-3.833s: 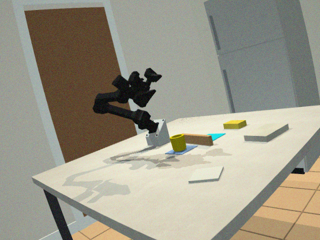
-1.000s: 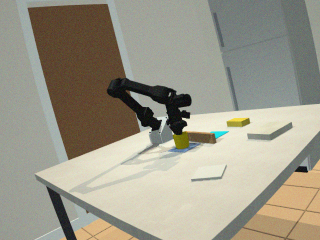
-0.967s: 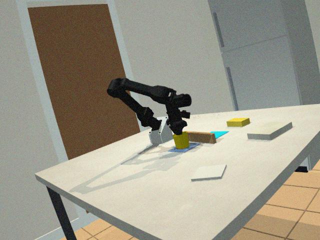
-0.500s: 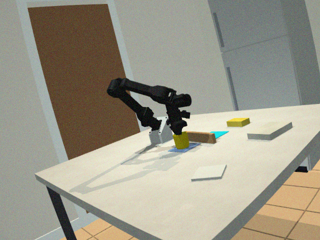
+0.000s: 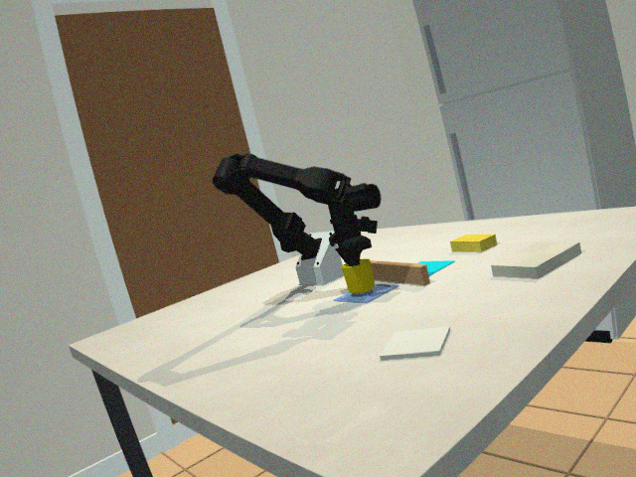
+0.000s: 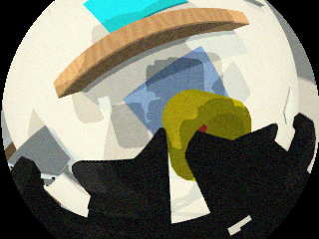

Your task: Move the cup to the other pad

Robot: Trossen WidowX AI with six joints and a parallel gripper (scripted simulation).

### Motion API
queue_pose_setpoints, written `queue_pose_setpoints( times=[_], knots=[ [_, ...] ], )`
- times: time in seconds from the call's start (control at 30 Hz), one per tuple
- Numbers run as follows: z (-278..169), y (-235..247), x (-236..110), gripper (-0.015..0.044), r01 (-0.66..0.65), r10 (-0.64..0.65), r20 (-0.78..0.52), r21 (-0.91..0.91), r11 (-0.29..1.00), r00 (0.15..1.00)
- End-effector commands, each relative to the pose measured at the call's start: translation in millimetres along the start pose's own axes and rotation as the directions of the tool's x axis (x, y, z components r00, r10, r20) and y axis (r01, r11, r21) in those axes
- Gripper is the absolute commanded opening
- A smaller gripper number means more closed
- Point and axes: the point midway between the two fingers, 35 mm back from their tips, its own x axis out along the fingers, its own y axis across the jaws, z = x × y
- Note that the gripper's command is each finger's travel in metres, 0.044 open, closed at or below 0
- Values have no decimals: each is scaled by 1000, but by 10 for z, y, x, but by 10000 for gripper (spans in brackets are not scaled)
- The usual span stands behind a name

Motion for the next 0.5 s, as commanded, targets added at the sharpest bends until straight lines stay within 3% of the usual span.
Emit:
queue_pose_setpoints(
  times=[0.0,0.47],
  knots=[
    [26,-33,-154,0,6,-7,11,8,1000,1000],
    [24,2,-629,0,6,-6,6,3,1000,1000]
  ],
)
